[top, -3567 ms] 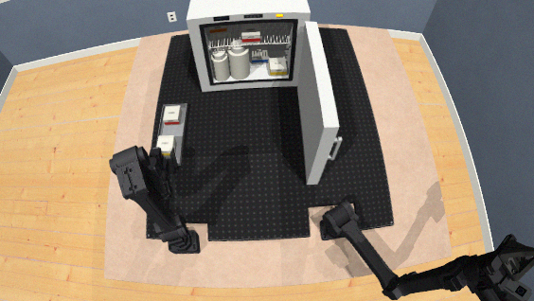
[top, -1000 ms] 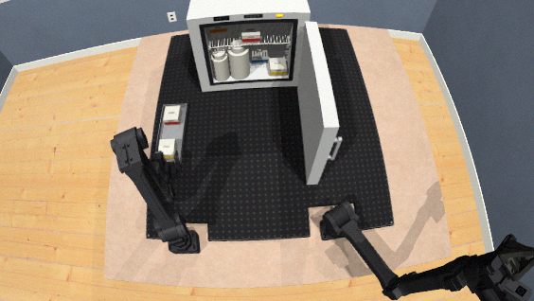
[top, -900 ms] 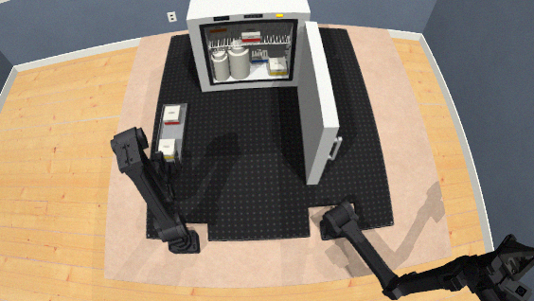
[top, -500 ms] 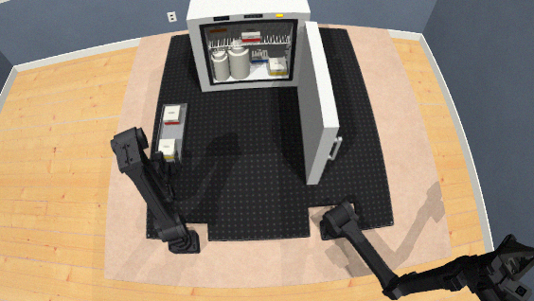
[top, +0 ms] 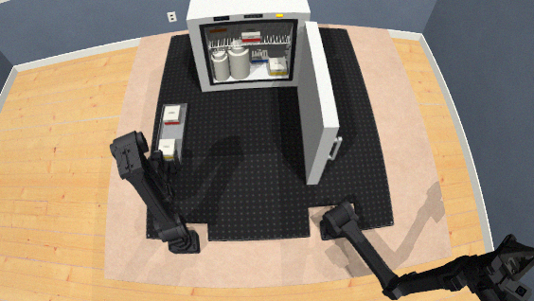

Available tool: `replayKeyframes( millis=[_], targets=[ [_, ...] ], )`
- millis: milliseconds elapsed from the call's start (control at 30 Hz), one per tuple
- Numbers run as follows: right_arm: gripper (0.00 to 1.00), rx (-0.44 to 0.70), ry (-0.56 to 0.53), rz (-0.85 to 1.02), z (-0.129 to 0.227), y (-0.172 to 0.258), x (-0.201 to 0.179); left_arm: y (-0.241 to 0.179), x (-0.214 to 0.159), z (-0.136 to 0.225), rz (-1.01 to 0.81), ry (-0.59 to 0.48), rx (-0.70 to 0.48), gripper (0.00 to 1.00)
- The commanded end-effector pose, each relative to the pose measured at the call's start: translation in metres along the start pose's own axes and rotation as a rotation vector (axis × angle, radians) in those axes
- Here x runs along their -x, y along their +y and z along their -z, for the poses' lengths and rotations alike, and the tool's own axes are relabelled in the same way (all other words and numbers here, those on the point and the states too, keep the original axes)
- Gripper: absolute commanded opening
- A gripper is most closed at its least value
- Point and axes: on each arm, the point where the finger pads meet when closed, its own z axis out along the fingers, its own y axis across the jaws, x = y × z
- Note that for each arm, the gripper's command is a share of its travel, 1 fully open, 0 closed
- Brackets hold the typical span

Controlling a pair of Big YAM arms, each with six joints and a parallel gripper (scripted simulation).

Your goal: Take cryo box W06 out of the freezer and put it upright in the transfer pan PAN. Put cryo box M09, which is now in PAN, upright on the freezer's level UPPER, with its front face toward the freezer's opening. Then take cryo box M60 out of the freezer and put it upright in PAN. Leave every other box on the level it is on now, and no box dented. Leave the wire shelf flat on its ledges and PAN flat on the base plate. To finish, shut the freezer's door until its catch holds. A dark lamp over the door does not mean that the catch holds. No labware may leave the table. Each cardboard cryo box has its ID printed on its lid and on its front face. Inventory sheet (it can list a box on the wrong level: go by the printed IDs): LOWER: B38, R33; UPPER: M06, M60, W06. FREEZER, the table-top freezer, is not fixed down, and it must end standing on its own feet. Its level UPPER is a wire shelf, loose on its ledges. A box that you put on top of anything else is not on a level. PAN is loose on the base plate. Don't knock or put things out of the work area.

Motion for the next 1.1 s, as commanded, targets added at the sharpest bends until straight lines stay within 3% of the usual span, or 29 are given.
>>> replayKeyframes(
  millis=[0,667,1067],
  targets=[
    [0.00,0.003,0.031,0.011,-0.003,0.000,-0.014,-0.003,0.006,0.001,0.010,0.002,-0.004,1.00],
    [0.00,0.003,0.031,0.011,-0.003,0.000,-0.014,-0.002,0.037,0.009,0.009,-0.003,-0.004,1.00],
    [0.00,0.003,0.031,0.011,-0.003,0.000,-0.014,-0.002,0.026,0.008,0.017,0.025,-0.006,1.00]
  ],
)
